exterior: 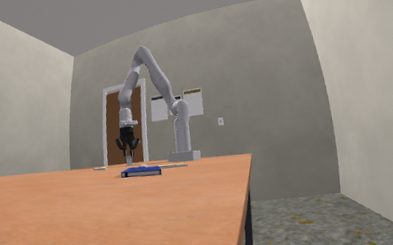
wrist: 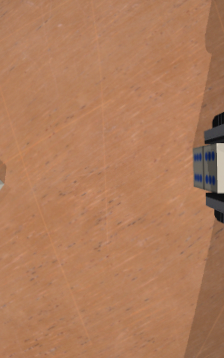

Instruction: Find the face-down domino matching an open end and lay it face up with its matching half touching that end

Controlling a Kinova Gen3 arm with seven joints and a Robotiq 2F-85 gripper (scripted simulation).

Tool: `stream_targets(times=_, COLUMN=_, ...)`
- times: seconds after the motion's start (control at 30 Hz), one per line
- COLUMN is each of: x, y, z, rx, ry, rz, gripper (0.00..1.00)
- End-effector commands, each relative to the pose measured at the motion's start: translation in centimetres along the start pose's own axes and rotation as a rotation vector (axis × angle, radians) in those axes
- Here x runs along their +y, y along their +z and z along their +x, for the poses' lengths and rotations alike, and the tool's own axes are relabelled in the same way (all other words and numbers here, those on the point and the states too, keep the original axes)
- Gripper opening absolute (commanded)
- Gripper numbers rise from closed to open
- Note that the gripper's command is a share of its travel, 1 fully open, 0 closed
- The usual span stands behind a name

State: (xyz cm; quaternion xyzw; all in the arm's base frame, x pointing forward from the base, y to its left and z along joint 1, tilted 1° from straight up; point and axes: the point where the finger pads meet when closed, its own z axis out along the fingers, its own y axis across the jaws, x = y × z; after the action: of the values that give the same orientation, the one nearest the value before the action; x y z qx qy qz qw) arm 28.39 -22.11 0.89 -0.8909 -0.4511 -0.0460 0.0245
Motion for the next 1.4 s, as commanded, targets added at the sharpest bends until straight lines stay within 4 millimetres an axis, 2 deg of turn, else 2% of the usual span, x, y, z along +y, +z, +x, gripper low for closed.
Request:
stream_targets(times=0.0, x=0.0, y=0.0, z=0.0, rx=0.006, ry=0.000, rz=-0.001, gripper=0.35)
stream_targets(times=0.83, x=0.0, y=-0.1, z=-0.4, rx=0.054, ry=0.000, rz=-0.002, gripper=0.35)
stream_targets(times=1.37, x=0.0, y=0.1, z=-2.1, rx=0.058, ry=0.000, rz=-0.002, gripper=0.35)
